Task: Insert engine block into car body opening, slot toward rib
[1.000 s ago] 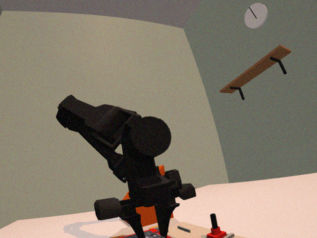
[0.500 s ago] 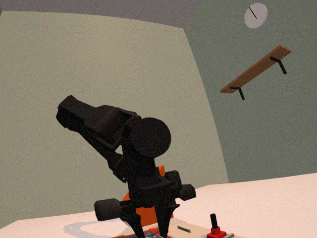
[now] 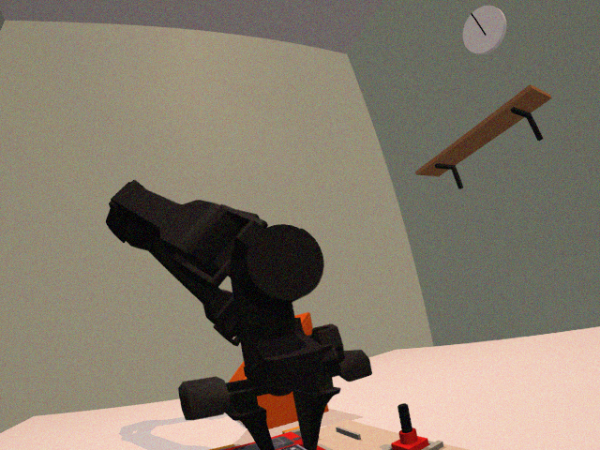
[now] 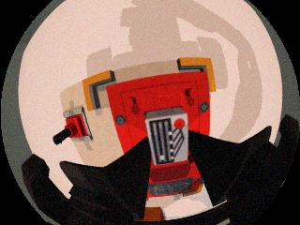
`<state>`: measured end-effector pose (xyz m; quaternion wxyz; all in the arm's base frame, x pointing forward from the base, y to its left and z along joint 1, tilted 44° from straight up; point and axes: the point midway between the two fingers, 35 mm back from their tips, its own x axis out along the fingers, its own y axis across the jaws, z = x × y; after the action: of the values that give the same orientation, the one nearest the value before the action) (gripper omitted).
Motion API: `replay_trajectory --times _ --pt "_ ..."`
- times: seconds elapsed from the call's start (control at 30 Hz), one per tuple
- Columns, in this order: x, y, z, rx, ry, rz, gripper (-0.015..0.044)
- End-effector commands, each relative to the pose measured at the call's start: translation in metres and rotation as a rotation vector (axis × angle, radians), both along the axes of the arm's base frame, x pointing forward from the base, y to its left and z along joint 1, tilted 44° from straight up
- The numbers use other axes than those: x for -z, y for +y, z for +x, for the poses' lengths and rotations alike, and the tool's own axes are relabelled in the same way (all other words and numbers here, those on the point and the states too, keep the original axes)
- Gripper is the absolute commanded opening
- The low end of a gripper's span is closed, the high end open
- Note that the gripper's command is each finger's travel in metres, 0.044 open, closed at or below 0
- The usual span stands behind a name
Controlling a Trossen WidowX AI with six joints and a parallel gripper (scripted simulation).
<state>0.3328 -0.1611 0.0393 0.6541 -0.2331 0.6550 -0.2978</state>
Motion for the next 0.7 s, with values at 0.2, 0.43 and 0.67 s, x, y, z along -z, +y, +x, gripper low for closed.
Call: replay_trajectory --times 0.2,0.43,0.67 --pt "0.0015 -0.0008 -0.0002 -0.007 0.007 0.0 0.016" --pt "0.002 -0.0014 -0.0002 -0.007 0.007 -0.001 0.016" --pt "0.0027 -0.0021 -0.0002 -0.007 0.006 -0.001 0.016"
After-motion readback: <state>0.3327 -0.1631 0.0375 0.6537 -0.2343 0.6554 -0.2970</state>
